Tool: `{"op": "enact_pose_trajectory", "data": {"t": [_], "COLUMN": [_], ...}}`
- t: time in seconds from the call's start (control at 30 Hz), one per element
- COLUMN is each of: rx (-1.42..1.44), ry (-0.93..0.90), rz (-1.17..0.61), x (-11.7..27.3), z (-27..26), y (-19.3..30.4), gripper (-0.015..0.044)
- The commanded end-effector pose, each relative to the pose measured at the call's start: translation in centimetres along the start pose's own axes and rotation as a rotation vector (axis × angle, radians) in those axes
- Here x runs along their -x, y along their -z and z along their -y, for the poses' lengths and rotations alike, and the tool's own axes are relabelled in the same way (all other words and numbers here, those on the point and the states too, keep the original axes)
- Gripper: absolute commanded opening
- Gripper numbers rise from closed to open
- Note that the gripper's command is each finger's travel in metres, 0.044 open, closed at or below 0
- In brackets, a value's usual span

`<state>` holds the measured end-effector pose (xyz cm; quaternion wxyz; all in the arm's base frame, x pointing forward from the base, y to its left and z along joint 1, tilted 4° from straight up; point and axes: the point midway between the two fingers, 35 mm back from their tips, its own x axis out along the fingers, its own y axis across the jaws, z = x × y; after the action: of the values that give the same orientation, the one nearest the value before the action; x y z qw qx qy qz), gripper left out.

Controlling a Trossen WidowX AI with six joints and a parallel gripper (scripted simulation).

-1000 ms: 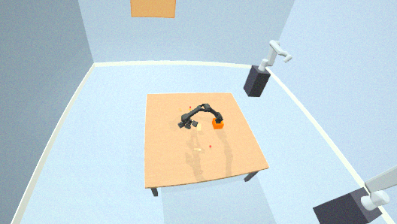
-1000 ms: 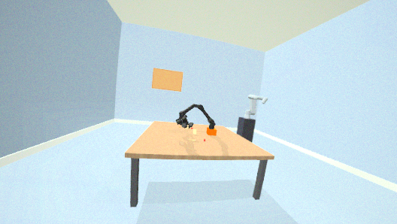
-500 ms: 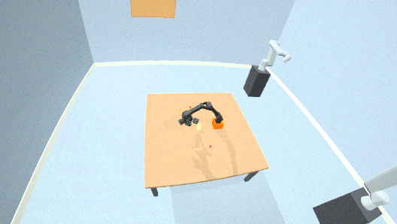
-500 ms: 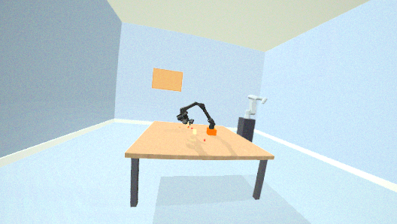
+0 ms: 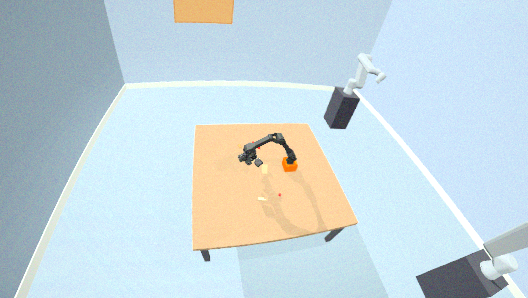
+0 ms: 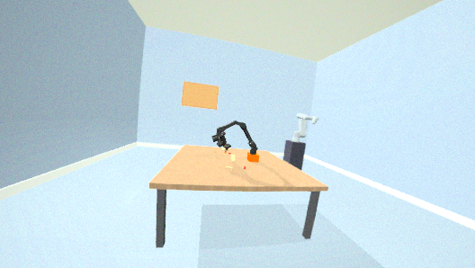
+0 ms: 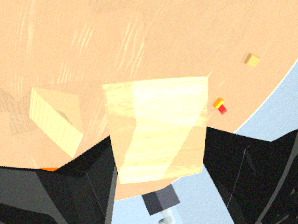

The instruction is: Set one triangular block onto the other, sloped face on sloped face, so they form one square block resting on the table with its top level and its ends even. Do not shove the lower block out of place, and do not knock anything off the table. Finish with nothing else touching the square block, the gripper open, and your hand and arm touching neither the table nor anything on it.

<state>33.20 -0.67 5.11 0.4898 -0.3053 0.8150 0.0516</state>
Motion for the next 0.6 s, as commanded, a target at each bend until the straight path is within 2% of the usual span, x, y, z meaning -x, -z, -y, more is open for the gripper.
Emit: {"op": "enact_pose_trajectory", "data": {"t": [0.0, 0.57], "rx": [-0.114, -0.664], "ry": [-0.027, -0.173], "rz": [0.018, 0.101], "x": [-0.27, -0.61], "z": [-0.1, -0.04], "y": [0.19, 0.68], "gripper": [0.0, 0.0]}}
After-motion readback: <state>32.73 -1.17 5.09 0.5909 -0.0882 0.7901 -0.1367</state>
